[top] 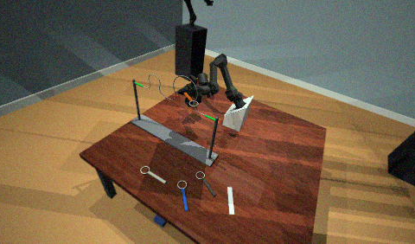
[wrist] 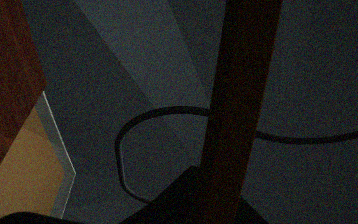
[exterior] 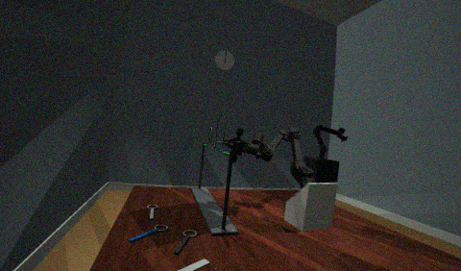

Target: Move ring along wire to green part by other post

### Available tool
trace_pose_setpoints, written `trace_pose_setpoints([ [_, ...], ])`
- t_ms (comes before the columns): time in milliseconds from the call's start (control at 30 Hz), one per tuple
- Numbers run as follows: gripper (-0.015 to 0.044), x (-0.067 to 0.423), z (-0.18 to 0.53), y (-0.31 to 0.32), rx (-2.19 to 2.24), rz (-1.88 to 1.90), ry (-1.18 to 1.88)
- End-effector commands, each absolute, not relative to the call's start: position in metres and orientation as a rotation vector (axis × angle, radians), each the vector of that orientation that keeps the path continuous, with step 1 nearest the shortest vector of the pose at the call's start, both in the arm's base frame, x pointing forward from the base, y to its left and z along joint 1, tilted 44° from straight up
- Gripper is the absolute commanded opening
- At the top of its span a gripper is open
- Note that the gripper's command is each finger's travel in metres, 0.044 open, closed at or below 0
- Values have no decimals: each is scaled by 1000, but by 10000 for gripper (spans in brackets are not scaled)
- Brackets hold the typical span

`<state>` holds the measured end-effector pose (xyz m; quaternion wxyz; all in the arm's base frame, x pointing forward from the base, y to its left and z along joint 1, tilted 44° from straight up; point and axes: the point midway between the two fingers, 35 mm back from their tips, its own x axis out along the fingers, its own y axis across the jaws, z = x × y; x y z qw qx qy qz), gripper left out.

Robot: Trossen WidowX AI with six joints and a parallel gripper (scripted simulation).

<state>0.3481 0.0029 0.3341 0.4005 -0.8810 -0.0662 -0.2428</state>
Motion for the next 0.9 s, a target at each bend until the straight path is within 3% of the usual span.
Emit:
trace_pose_setpoints([
  [0,-150,352,319,-8,-2137,-577,-124],
  [867,-150,374,243,-39,-1650,-342,-18],
])
